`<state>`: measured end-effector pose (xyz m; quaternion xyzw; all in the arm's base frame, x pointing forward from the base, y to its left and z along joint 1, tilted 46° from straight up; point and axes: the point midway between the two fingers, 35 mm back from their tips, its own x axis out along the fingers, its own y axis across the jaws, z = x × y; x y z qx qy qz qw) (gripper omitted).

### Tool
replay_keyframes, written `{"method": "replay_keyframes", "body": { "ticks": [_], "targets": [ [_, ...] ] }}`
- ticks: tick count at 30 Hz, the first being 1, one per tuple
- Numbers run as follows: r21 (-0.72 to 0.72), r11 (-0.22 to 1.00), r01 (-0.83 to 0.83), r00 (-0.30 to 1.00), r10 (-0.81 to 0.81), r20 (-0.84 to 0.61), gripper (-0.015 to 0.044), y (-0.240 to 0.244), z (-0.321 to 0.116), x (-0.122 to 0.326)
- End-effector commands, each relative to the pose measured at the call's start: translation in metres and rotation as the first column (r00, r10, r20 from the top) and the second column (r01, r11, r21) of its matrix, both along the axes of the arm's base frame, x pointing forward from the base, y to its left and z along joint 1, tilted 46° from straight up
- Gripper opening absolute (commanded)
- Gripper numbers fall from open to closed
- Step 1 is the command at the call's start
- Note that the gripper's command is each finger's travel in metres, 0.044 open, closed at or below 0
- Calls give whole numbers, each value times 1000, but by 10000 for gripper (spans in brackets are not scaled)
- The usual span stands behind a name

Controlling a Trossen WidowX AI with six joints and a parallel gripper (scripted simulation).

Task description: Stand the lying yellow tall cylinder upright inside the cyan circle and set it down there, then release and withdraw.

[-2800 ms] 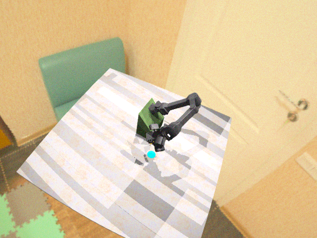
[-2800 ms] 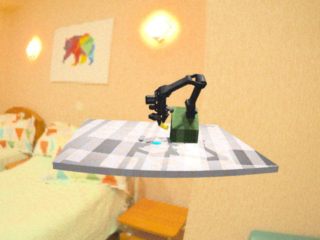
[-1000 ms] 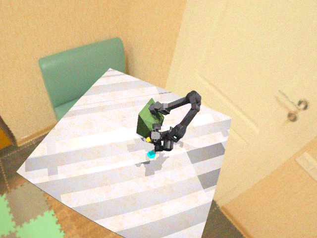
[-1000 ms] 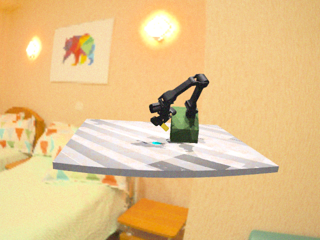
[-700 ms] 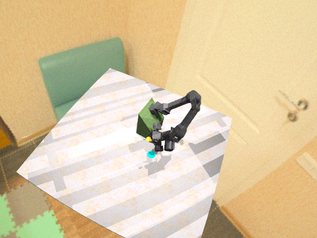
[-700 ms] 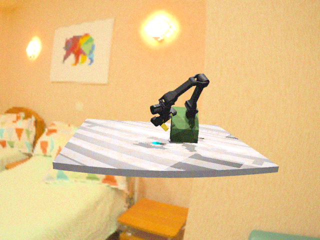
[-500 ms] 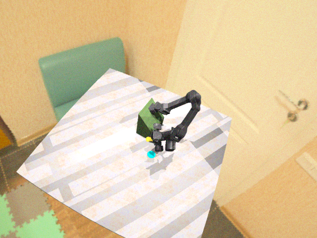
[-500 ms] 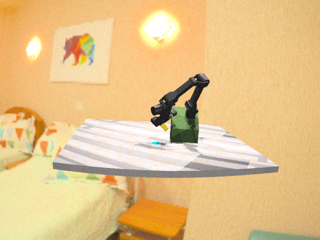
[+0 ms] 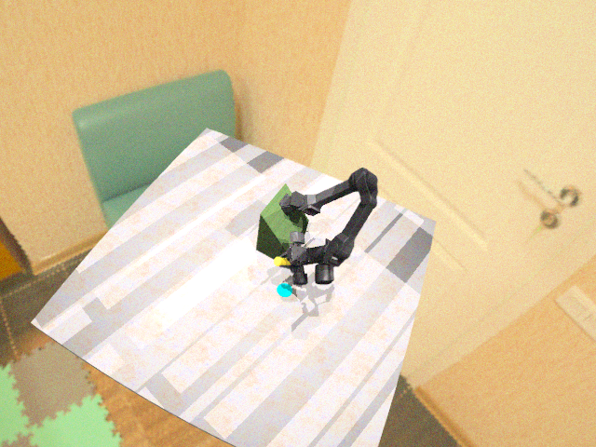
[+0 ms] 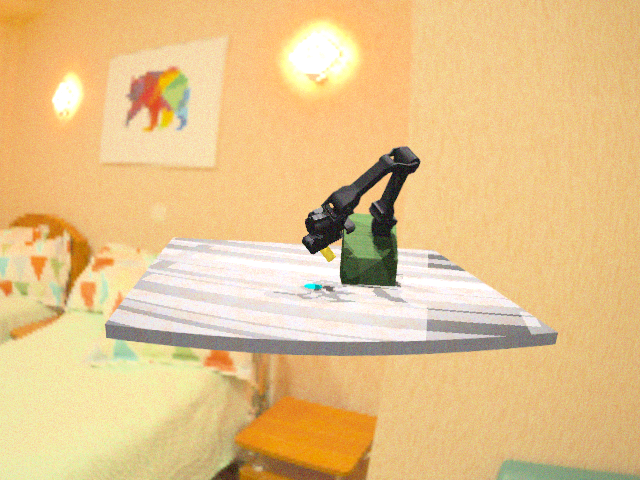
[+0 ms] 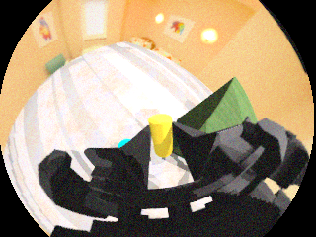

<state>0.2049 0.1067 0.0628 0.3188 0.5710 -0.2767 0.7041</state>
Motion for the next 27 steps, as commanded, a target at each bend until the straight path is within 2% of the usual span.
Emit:
{"method": "replay_keyframes", "body": {
  "ticks": [1,27],
  "targets": [
    [-15,1000,14,1000,-14,23,105,-1,1,0],
    [-97,992,82,982,-64,176,105,0,9,2]
  ]
}}
